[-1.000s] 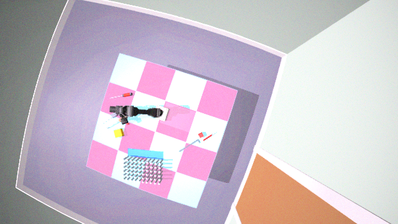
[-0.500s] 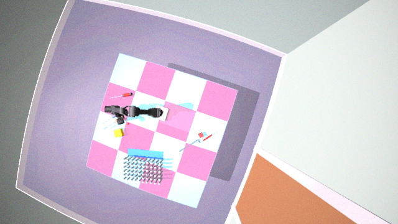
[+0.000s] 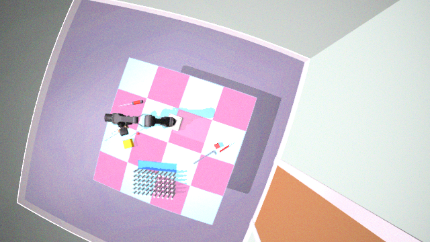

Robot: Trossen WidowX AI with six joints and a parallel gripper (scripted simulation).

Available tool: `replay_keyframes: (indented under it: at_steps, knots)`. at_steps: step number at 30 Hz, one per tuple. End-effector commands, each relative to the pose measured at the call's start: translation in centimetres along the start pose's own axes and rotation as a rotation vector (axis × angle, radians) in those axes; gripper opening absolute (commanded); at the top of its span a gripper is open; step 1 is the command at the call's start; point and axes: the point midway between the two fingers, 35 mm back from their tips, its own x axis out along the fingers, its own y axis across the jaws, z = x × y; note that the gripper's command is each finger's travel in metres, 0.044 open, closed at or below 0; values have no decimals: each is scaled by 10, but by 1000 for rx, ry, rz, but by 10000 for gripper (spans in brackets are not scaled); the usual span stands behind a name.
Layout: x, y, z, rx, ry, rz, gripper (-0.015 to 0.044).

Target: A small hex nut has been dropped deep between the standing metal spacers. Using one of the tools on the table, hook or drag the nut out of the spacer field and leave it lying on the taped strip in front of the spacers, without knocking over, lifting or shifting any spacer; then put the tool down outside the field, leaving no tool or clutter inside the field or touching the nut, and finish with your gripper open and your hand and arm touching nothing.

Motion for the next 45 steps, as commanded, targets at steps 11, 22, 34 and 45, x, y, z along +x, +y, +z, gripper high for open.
replay_keyframes:
  at_steps: [11,22,34,45]
  knots:
    - [-9,-39,-1,-90,-23,-53,0]
    - [-2,-116,21,-302,-101,-199,0]
    - [-7,-188,60,-536,-180,-359,0]
    - [-21,-241,104,-752,-248,-508,0]
